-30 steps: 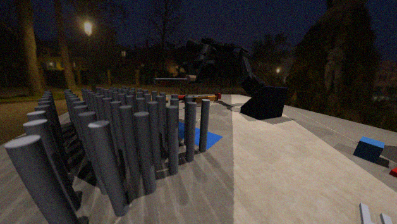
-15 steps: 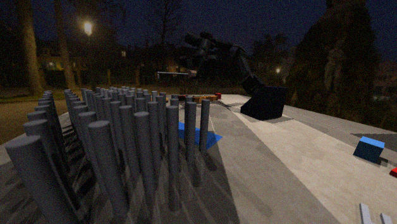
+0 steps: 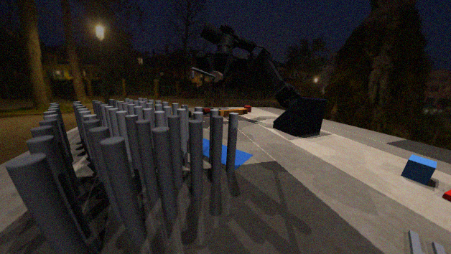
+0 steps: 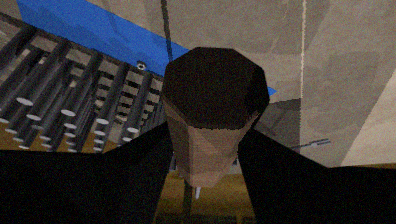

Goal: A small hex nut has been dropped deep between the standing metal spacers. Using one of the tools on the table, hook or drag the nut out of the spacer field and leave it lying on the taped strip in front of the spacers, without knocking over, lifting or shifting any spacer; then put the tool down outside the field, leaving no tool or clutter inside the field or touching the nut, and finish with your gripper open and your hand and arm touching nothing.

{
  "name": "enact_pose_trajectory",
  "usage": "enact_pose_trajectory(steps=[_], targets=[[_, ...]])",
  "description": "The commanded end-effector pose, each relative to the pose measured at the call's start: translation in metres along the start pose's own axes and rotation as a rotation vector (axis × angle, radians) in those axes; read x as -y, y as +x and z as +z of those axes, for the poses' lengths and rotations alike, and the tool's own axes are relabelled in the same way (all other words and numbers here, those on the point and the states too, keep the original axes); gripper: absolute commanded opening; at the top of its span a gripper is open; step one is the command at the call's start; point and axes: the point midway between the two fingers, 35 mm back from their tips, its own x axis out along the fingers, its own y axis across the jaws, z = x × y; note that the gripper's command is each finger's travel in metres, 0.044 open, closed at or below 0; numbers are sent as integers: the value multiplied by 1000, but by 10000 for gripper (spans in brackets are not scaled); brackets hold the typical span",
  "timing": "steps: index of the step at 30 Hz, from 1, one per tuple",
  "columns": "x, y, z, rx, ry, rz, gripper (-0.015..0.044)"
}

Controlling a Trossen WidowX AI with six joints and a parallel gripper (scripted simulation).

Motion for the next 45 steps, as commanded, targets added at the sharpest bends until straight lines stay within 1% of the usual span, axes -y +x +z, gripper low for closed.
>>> enact_pose_trajectory(steps=[1, 23, 45], targets=[[2, 4, -24, -23, -74, -43, 0], [44, 43, -120, -50, -407, -267, 0], [125, 89, -196, -58, -721, -489, 0]])
